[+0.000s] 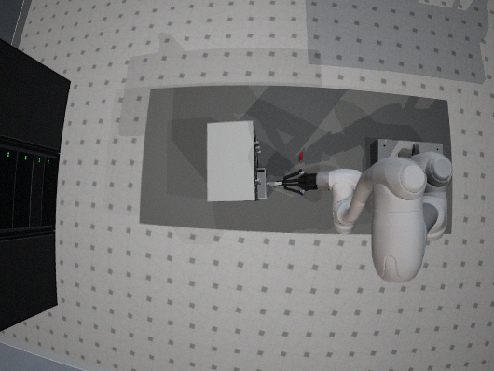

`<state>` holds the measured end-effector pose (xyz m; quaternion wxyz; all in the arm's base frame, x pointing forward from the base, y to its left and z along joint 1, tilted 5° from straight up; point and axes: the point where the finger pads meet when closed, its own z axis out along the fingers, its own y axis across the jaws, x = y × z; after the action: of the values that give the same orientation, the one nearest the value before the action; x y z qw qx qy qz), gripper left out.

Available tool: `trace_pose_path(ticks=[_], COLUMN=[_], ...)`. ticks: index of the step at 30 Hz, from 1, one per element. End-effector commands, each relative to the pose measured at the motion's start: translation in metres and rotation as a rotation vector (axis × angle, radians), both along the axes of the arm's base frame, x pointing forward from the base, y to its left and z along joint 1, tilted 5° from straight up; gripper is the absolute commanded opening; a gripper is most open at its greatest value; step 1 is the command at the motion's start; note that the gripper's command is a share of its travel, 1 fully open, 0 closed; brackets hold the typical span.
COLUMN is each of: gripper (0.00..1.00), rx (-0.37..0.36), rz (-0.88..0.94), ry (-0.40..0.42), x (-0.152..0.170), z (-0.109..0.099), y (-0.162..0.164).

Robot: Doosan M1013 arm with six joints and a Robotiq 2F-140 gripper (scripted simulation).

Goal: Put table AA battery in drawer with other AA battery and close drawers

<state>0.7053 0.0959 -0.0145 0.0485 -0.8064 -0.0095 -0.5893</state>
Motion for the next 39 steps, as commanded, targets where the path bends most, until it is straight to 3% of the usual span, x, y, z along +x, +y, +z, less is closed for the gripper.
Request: trace_pose_path(ticks=[1, 39], gripper=[0.0, 0.0], rx=[0.0, 0.0], rz=[0.0, 0.0], ry=[0.0, 0.0], x=[0.002, 0.037], z=[0.0, 0.002], y=[0.0, 0.003])
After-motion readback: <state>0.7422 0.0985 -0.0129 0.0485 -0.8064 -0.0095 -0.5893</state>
